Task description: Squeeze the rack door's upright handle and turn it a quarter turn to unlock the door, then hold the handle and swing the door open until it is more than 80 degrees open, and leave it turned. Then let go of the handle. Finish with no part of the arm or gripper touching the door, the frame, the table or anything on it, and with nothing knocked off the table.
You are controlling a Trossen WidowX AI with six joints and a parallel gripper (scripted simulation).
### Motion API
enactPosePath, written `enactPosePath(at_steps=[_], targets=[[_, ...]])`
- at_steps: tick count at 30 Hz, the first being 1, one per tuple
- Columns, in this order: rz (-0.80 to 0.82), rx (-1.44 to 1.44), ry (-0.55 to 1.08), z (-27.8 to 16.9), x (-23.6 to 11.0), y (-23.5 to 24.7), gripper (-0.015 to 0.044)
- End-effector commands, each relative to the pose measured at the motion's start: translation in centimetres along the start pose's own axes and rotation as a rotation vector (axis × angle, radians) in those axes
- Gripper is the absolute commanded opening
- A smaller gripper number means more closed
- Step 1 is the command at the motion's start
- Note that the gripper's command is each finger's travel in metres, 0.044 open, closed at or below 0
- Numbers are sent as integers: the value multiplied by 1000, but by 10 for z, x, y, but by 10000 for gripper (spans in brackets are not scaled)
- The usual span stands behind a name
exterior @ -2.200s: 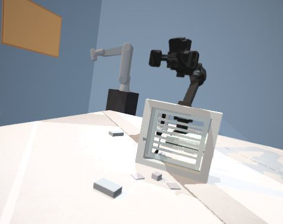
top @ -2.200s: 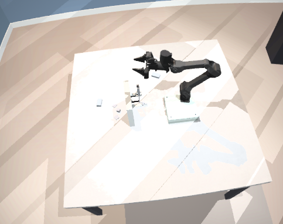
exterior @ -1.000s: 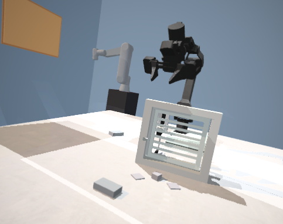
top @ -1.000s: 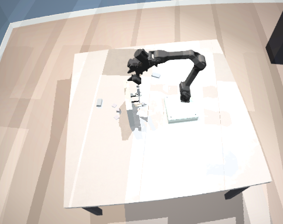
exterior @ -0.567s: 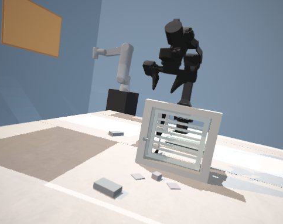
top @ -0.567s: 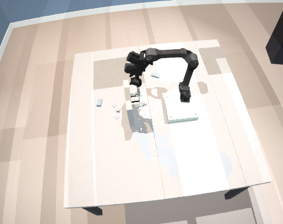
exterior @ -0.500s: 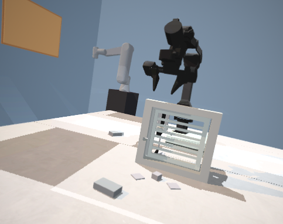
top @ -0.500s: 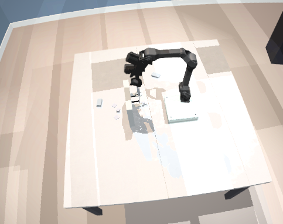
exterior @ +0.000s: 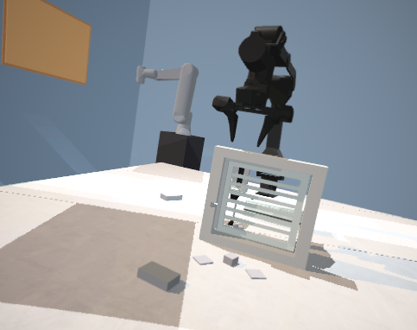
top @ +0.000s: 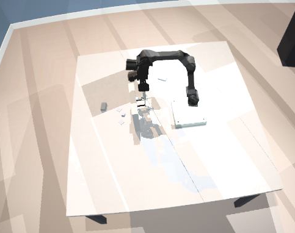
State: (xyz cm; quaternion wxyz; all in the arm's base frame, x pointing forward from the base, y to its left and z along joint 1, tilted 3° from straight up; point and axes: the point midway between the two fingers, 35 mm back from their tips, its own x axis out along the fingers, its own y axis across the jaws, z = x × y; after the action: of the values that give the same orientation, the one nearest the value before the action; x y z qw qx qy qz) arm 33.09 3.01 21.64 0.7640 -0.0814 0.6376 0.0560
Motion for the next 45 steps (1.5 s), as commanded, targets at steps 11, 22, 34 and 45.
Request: enactPosePath(at_steps=[11, 22, 34, 45], targets=[[4, -29, 142, -9, 5, 3, 298], [4, -31, 145, -10, 23, 3, 298], [5, -32, 149, -13, 42, 3, 298], [5, -33, 153, -17, 60, 3, 298]])
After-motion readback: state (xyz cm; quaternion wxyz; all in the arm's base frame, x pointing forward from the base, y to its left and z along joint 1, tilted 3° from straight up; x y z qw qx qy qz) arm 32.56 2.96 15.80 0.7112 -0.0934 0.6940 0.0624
